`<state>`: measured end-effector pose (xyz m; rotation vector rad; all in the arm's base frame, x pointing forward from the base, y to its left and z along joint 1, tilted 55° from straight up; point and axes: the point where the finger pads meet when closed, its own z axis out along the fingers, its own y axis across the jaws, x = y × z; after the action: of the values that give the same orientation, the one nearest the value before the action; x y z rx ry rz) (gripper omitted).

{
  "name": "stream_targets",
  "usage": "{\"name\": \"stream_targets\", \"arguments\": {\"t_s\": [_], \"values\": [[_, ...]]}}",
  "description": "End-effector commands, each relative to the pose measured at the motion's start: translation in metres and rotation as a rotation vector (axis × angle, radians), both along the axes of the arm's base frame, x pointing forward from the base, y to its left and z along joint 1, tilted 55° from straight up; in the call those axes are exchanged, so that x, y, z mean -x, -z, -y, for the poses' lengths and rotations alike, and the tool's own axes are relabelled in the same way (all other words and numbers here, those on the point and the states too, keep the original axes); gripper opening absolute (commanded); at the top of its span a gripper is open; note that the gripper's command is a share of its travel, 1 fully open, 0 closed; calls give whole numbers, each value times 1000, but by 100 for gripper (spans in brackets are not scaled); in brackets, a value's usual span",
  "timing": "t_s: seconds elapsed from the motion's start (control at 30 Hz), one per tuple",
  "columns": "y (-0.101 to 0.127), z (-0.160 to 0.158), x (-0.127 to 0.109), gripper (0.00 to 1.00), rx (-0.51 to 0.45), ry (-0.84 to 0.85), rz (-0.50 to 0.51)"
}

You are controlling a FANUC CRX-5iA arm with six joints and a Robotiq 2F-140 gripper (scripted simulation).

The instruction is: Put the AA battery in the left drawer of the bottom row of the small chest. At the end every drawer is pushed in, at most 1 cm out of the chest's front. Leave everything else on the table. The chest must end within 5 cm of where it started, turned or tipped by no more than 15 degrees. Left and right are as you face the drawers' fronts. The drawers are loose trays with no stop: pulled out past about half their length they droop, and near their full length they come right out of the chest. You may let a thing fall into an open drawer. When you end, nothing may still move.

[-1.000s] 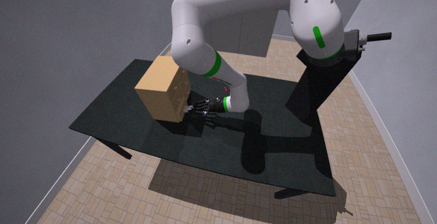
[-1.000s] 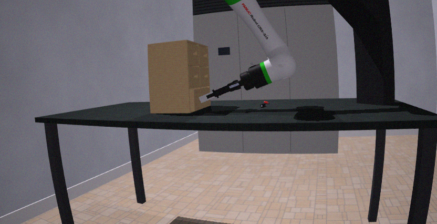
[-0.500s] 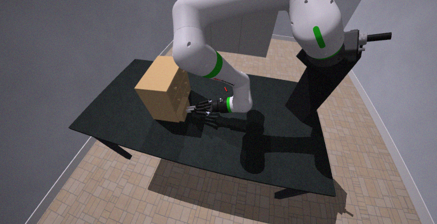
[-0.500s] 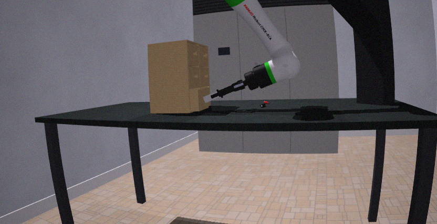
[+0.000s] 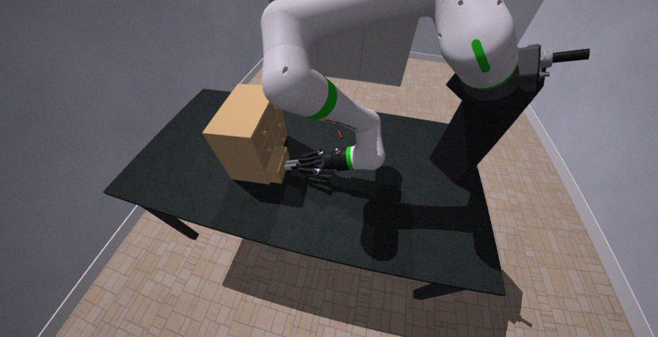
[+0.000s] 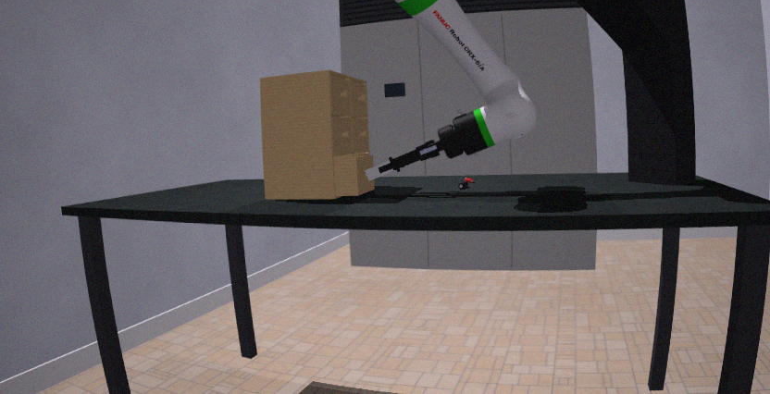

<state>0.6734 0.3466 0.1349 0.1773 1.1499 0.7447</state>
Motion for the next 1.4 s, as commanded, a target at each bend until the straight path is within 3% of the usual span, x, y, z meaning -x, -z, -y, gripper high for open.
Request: {"name": "stream_targets", "arguments": {"t_s": [0.0,1.37], "values": [[3,0,3,8,0,0,0],[10,0,11,10,0,0,0]]}}
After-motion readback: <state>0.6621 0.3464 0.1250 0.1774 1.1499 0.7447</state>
